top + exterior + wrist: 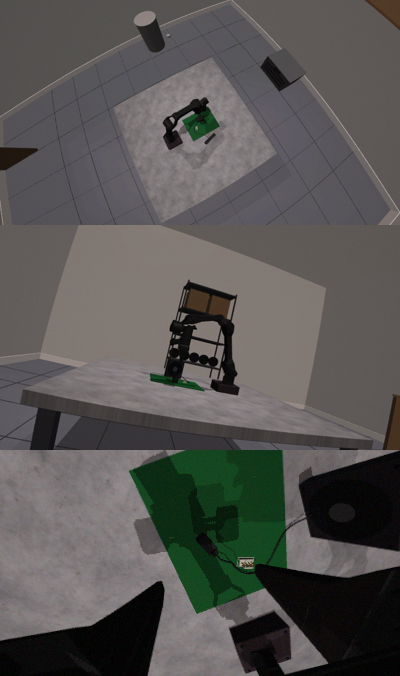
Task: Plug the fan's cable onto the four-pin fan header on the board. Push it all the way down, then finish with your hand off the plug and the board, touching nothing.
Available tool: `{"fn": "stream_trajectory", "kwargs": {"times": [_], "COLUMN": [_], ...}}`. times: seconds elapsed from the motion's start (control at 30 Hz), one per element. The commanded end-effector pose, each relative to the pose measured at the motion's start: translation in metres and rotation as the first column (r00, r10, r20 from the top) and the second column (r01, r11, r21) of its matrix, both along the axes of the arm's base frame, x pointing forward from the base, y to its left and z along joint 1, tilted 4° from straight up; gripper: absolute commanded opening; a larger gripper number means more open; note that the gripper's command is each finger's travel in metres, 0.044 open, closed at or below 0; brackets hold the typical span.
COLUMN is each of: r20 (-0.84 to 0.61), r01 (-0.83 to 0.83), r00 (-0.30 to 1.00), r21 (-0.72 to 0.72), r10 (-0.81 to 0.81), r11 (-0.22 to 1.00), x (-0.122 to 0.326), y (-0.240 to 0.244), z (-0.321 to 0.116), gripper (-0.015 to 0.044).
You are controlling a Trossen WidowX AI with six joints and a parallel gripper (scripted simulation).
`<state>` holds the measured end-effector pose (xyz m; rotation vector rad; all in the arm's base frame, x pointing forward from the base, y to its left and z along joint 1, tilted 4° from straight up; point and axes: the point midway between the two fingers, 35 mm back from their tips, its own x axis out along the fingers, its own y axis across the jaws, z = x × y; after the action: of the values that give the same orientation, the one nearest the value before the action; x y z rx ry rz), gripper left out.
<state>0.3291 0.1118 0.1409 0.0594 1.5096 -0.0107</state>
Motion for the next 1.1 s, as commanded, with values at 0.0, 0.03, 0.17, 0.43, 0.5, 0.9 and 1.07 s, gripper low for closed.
{"fn": "stream_trajectory", "kwargs": {"times": [0.0, 0.03, 0.17, 0.43, 0.5, 0.9, 1.07], "r20": [0.03, 0.031, 0.031, 0.031, 0.031, 0.031, 0.031], "r01": [-0.549, -0.56, -0.56, -0.56, -0.56, -0.56, -0.56], "r00": [0.835, 0.828, 0.828, 0.828, 0.828, 0.828, 0.828], "r21": [-0.015, -0.016, -0.016, -0.016, -0.016, -0.016, -0.016], "r10": [0.549, 0.561, 0.561, 0.56, 0.56, 0.56, 0.56], "r11": [0.836, 0.828, 0.828, 0.828, 0.828, 0.828, 0.828], "x": [0.01, 0.01, 0.01, 0.01, 0.013, 0.016, 0.017], "y": [-0.017, -0.018, -0.018, -0.018, -0.017, -0.012, -0.011], "z": [0.034, 0.034, 0.034, 0.032, 0.022, -0.066, -0.071], "gripper": [0.044, 0.044, 0.044, 0.044, 0.044, 0.044, 0.044]}}
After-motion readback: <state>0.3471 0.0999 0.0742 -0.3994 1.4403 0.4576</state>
